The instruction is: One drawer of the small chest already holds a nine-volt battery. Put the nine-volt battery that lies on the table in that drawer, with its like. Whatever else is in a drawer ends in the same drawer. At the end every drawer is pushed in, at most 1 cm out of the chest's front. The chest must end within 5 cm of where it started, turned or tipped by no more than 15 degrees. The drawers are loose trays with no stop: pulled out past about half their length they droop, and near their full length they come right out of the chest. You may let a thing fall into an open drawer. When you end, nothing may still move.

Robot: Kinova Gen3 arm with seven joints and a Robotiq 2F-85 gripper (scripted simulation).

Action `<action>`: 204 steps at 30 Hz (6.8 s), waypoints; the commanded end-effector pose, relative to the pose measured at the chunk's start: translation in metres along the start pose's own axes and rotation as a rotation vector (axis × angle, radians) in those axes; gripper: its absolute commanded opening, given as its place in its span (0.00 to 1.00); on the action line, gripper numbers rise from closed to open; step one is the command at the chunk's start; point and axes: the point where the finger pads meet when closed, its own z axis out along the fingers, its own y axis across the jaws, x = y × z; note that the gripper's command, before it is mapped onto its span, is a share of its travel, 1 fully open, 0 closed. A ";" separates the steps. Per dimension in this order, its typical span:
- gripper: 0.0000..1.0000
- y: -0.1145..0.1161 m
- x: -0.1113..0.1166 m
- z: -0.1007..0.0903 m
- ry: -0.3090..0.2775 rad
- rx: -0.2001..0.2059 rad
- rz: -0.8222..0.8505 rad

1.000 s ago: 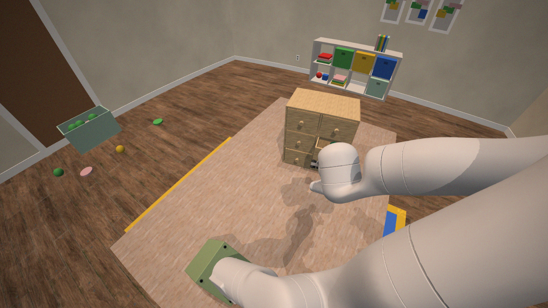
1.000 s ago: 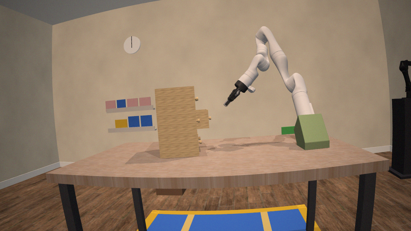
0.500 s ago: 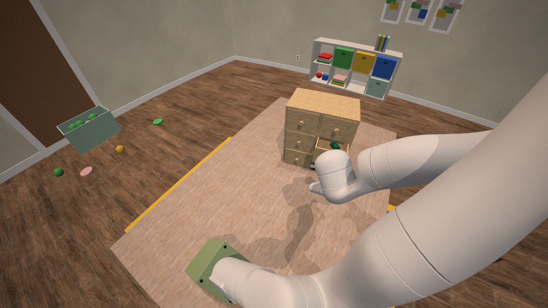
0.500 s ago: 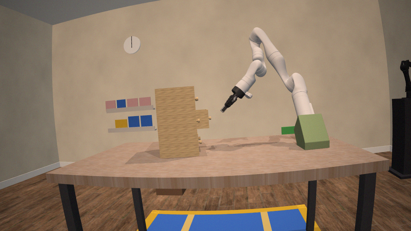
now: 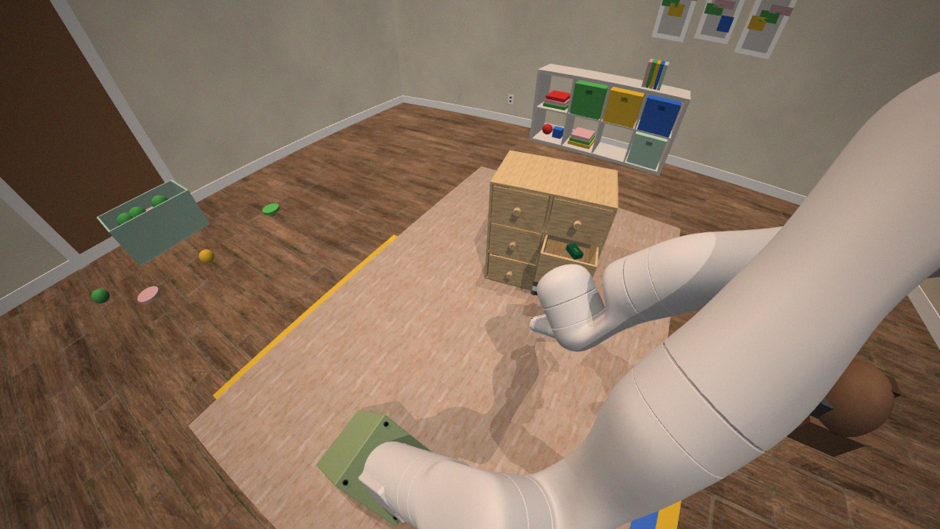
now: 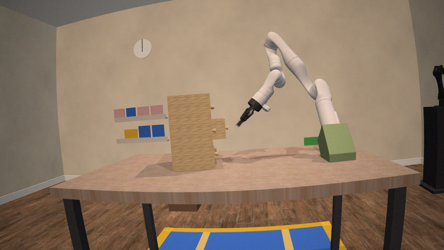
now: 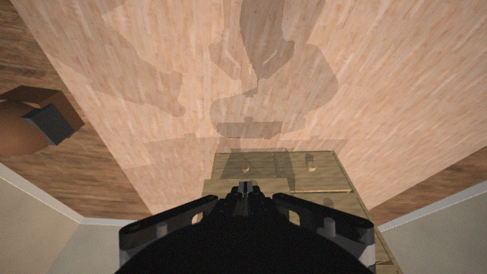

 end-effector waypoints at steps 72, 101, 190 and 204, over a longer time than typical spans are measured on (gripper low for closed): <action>0.00 -0.001 0.000 0.006 -0.001 0.009 0.013; 0.00 0.000 0.001 0.004 -0.001 0.009 0.012; 0.00 -0.001 -0.044 0.050 -0.001 0.009 0.014; 0.00 -0.001 -0.059 0.064 -0.002 0.009 0.015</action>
